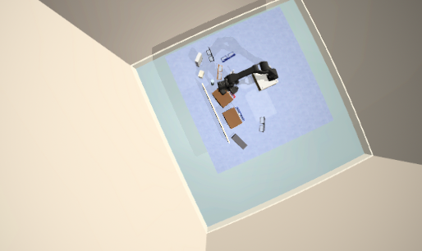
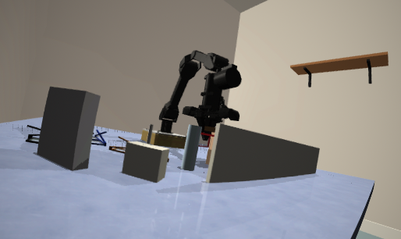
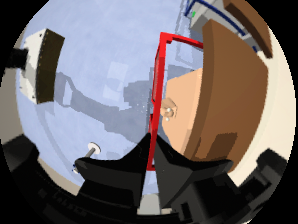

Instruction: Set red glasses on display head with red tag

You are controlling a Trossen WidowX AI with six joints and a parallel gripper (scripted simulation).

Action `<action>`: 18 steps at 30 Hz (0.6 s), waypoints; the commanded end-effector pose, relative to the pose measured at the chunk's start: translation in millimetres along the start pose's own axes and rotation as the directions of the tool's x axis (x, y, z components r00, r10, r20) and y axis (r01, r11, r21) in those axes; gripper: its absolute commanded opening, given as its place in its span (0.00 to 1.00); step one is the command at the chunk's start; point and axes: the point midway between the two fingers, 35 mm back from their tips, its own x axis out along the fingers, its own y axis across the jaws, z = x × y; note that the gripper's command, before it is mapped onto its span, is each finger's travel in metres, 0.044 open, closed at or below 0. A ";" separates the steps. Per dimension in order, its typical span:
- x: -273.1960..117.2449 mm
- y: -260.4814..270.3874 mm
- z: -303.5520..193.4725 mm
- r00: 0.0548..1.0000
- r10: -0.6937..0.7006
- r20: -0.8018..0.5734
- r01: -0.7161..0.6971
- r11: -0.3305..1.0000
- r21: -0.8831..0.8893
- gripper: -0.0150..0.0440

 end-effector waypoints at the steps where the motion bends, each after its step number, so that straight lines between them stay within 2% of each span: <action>1: 1.6 0.3 -0.4 1.000 0.002 -0.002 -0.002 1.000 0.002 0.25; 18: 1.8 0.5 -0.4 1.000 0.002 -0.002 -0.002 1.000 0.002 0.25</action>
